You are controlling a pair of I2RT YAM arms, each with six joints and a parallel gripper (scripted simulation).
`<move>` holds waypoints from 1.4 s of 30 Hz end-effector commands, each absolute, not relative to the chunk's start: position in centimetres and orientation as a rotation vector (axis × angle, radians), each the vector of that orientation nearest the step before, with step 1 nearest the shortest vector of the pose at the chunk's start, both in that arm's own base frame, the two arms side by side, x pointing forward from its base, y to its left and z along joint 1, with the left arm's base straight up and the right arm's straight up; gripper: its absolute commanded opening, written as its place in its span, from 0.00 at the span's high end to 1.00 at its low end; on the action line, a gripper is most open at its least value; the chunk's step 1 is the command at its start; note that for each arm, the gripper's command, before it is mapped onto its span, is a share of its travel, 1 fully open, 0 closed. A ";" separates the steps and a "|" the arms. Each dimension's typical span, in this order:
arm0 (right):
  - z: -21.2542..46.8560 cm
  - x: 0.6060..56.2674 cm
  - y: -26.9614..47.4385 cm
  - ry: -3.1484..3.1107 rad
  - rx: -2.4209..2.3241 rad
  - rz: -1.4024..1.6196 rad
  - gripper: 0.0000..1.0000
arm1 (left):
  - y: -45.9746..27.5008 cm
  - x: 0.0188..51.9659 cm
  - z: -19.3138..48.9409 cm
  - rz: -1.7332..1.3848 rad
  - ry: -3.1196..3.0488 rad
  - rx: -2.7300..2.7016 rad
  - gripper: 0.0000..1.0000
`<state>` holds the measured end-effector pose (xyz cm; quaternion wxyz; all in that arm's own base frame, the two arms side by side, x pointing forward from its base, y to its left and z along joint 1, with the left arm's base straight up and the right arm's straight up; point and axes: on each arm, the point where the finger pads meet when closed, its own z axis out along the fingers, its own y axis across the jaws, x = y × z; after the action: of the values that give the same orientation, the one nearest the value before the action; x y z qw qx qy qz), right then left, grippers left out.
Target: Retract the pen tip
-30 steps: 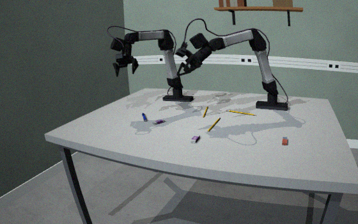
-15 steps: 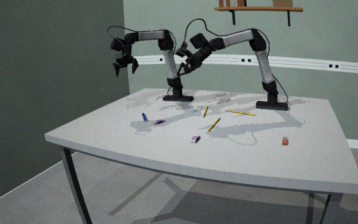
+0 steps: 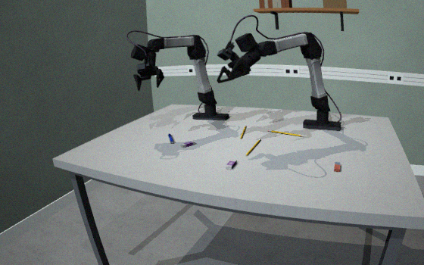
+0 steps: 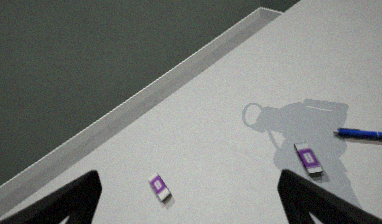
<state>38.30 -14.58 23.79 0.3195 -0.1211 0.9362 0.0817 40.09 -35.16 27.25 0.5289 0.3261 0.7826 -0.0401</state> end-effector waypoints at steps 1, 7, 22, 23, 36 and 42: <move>24.3 38.4 -14.6 2.448 -0.324 0.202 0.00 | -33.5 40.4 28.3 -0.139 1.858 0.732 0.00; 24.3 38.4 -14.6 2.448 -0.324 0.202 0.00 | -31.2 41.1 29.1 -0.138 1.859 0.683 0.00; 24.3 38.4 -14.6 2.448 -0.324 0.202 0.00 | -23.0 43.2 31.7 -0.136 1.836 0.490 0.00; 24.3 38.4 -14.6 2.448 -0.324 0.202 0.00 | -22.0 43.0 32.7 -0.137 1.819 0.467 0.00; 24.3 38.4 -14.6 2.448 -0.324 0.202 0.00 | -13.1 42.6 36.2 -0.121 1.733 0.268 0.00; 24.3 38.4 -14.6 2.448 -0.324 0.202 0.00 | -10.4 42.1 37.0 -0.104 1.707 0.213 0.00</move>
<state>38.30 -14.58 23.79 0.3195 -0.1211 0.9362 0.0817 42.66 -11.86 36.63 0.6412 0.1075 0.7589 -0.0382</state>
